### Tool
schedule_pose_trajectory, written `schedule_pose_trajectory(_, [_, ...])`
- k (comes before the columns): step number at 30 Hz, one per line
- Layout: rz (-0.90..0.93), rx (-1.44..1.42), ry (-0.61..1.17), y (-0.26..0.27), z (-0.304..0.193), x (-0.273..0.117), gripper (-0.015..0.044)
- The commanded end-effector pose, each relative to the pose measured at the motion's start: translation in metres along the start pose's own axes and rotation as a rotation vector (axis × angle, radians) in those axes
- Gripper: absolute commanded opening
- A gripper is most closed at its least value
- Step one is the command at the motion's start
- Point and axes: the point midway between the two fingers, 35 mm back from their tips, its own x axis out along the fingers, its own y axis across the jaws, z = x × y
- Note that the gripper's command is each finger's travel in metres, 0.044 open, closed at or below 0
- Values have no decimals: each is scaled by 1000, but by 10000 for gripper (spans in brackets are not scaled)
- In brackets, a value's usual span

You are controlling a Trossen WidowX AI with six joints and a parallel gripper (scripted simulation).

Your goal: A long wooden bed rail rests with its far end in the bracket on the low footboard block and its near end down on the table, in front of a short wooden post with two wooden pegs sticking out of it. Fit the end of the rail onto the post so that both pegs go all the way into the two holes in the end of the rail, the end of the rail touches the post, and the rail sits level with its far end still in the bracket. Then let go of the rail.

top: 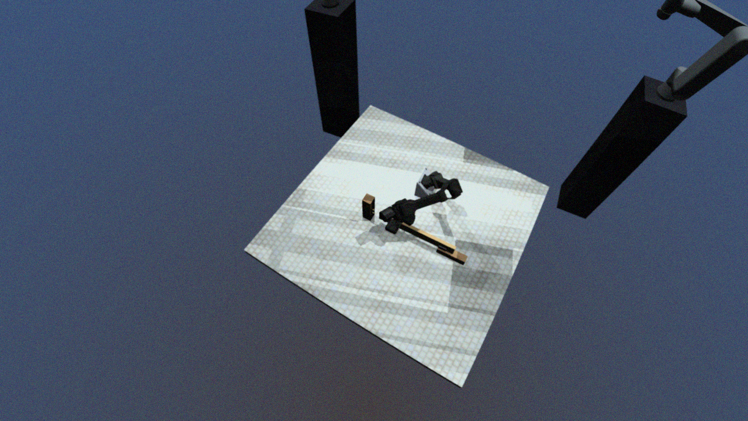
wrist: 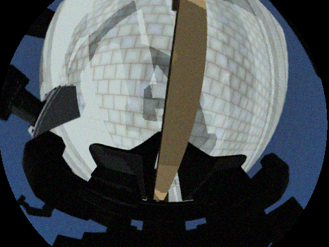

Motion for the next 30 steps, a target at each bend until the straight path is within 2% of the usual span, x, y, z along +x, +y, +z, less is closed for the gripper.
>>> schedule_pose_trajectory(1, [-10, -2, 3, -2, -3, -4, 0])
schedule_pose_trajectory(30, [-10, -3, 4, -4, -10, -8, 0])
